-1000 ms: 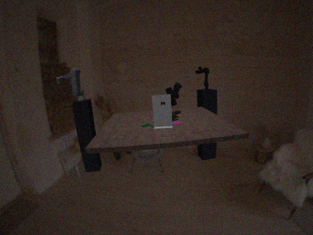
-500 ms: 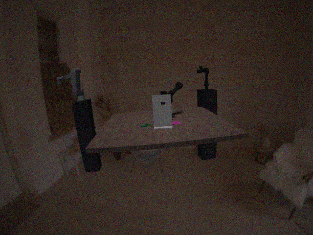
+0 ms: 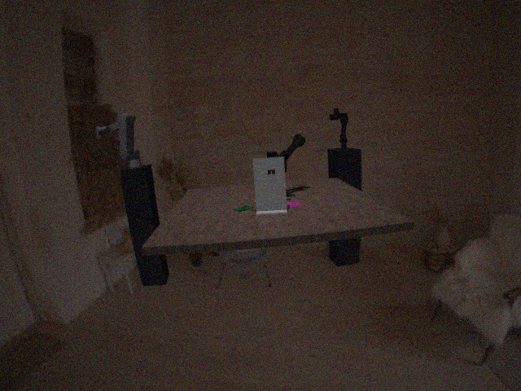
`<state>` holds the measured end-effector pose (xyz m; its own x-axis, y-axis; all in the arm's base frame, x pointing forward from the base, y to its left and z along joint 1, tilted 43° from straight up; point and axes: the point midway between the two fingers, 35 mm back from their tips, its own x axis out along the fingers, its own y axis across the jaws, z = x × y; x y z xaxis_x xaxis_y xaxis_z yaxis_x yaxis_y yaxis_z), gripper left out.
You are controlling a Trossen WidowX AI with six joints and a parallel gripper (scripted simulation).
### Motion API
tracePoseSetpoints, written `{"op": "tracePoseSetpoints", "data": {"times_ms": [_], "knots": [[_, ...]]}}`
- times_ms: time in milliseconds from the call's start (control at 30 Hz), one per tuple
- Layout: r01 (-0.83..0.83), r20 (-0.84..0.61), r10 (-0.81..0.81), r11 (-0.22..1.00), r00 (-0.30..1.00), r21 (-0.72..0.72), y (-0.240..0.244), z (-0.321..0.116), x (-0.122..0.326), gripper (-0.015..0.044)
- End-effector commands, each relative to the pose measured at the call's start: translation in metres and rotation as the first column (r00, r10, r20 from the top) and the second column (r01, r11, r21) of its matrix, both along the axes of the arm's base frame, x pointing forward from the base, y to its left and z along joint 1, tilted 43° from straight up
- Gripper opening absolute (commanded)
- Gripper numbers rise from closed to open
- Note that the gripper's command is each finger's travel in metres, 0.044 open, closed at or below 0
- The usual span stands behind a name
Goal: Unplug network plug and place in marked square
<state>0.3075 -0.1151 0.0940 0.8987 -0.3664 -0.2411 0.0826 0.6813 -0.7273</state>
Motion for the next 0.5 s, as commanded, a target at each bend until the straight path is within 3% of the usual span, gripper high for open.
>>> {"op": "tracePoseSetpoints", "data": {"times_ms": [0,467], "knots": [[0.000,0.006,0.000,1.000,1.000,-0.001,-0.002,0.000,0.012,0.0156],[-0.002,0.010,0.002,1.000,1.000,-0.007,-0.005,-0.002,0.035,0.0156]]}}
